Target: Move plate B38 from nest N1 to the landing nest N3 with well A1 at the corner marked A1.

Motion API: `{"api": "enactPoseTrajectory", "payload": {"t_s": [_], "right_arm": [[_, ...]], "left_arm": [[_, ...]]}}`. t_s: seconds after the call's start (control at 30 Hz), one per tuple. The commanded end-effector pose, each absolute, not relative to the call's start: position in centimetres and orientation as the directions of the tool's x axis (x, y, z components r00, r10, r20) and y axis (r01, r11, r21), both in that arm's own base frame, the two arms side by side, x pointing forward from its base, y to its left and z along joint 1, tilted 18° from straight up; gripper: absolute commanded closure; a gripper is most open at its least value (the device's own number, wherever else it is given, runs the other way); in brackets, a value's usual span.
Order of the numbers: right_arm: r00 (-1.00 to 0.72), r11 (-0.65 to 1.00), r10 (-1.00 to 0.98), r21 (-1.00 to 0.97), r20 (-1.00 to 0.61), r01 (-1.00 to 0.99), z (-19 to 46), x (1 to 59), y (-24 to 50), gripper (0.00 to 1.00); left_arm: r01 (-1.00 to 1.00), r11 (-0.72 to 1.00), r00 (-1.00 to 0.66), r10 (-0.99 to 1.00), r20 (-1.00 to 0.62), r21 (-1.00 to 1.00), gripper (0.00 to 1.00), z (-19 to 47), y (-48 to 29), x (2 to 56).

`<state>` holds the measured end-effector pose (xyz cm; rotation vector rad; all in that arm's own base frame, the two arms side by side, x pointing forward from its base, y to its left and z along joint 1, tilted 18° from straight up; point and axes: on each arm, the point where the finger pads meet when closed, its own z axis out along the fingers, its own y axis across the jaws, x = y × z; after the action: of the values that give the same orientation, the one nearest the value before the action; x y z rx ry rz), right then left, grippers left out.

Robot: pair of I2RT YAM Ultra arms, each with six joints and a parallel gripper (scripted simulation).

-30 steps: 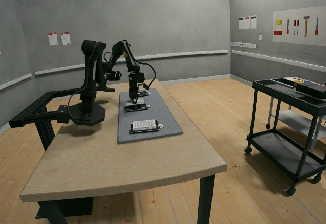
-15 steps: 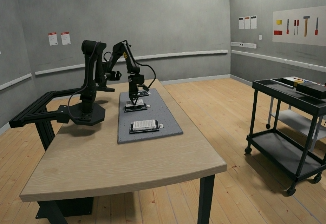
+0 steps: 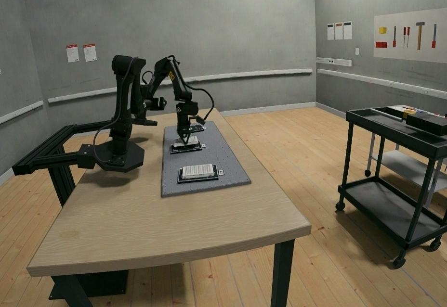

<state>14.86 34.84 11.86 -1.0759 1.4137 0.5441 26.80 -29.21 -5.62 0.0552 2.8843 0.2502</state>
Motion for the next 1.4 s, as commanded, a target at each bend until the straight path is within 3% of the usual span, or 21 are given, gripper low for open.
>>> {"api": "enactPoseTrajectory", "payload": {"t_s": [0.0,1.3,1.37], "right_arm": [[0.173,0.452,-0.240,-0.267,-0.955,-0.851,13.4,14.7,35.9,0.00],[0.173,0.452,-0.240,-0.267,-0.955,-0.851,13.4,14.7,35.9,0.00],[0.173,0.452,-0.240,-0.267,-0.955,-0.851,13.4,14.7,35.9,0.00]], "left_arm": [[0.030,0.984,-0.962,0.076,-0.262,0.174,0.19,-5.6,-29.8,27.2],[0.021,0.984,-0.967,0.064,-0.247,0.175,0.19,-7.7,-29.0,27.7],[0.021,0.984,-0.967,0.064,-0.247,0.175,0.00,-7.7,-29.0,27.7]]}}
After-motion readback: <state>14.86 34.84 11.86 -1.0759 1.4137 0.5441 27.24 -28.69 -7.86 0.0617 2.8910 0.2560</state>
